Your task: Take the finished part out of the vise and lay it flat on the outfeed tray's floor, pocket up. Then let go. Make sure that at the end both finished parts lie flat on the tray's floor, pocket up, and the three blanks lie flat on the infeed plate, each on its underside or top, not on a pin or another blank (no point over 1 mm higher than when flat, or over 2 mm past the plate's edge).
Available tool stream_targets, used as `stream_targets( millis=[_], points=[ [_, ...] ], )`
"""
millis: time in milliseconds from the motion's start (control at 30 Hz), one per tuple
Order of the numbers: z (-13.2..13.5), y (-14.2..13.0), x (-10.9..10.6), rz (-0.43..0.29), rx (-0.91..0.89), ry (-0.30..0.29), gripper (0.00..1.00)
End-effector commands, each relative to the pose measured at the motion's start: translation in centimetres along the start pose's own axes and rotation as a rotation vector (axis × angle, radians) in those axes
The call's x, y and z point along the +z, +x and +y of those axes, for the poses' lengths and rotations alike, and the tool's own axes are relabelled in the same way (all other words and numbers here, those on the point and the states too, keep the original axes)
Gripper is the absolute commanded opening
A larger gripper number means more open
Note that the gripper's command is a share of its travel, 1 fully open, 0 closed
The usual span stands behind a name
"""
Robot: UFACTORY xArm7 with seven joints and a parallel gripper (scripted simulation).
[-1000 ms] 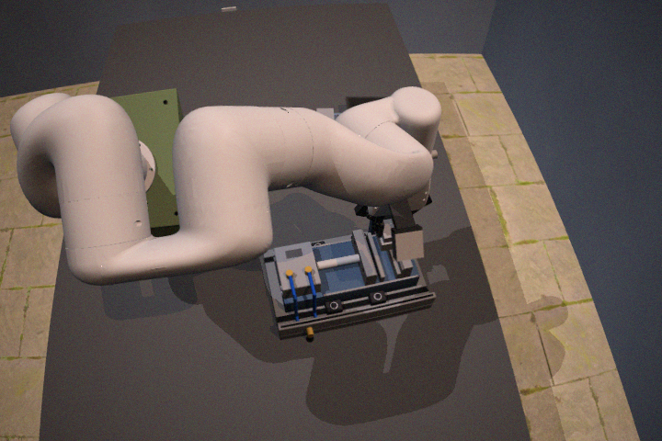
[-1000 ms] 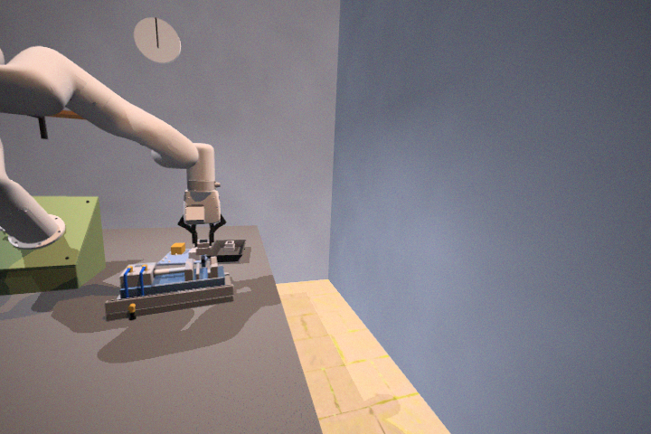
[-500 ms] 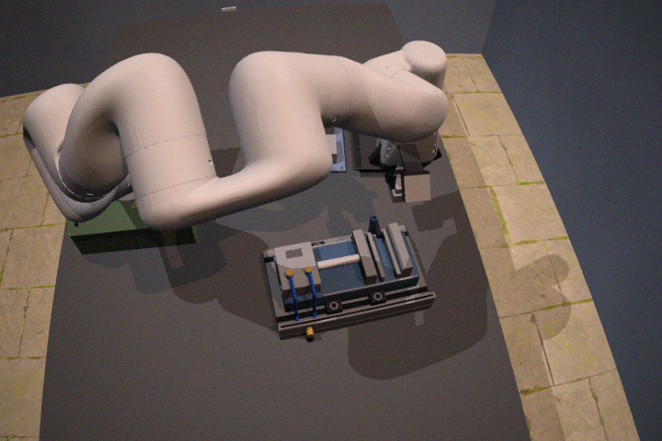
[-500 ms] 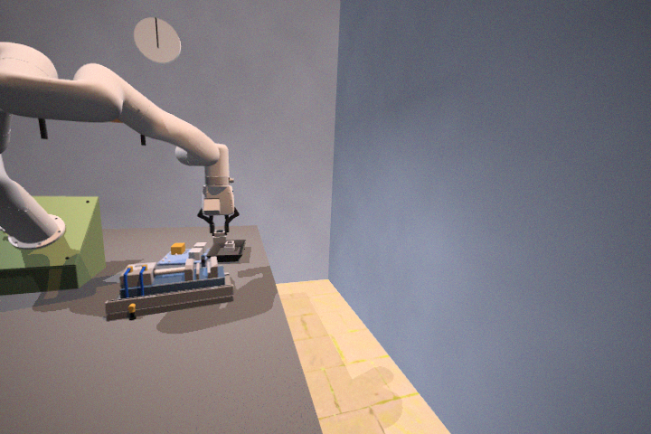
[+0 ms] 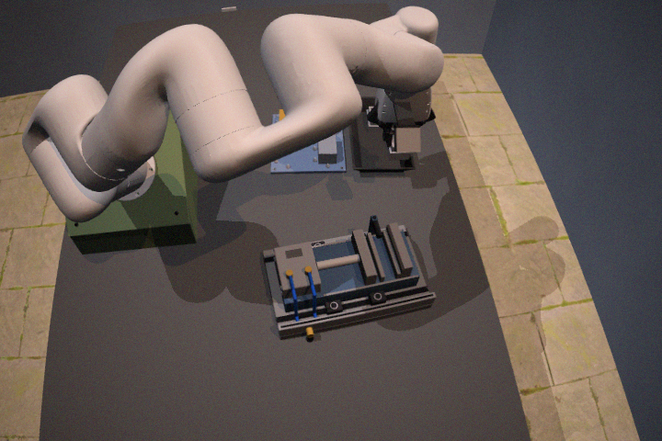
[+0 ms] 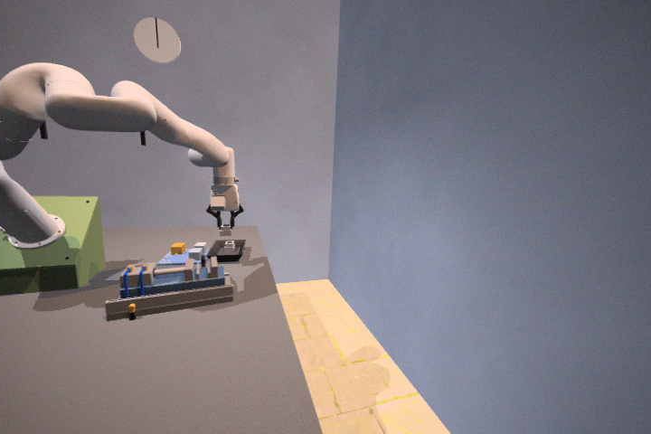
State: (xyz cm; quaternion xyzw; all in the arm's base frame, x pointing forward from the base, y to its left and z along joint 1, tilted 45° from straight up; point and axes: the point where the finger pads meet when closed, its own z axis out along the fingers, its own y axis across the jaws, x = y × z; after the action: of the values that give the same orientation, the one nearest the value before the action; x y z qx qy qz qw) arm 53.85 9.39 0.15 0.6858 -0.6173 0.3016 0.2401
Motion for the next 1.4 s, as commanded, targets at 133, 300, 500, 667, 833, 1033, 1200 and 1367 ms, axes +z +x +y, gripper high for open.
stream_targets(
  millis=[133, 300, 500, 667, 833, 1033, 1200, 1367],
  points=[
    [0.2, -7.3, 0.3, -0.008, 0.040, -0.009, 0.00],
    [0.5, -8.8, 0.5, -0.010, 0.048, -0.012, 0.00],
    [0.6, -9.2, 0.6, -0.011, 0.050, -0.013, 0.00],
    [0.6, -9.2, 0.6, -0.011, 0.050, -0.013, 0.00],
    [0.6, -9.2, 0.6, -0.011, 0.050, -0.013, 0.00],
    [0.6, -9.2, 0.6, -0.011, 0.050, -0.013, 0.00],
    [0.6, -9.2, 0.7, -0.011, 0.050, -0.013, 0.00],
    [0.6, -9.2, 0.8, -0.011, 0.050, -0.013, 0.00]
  ],
)
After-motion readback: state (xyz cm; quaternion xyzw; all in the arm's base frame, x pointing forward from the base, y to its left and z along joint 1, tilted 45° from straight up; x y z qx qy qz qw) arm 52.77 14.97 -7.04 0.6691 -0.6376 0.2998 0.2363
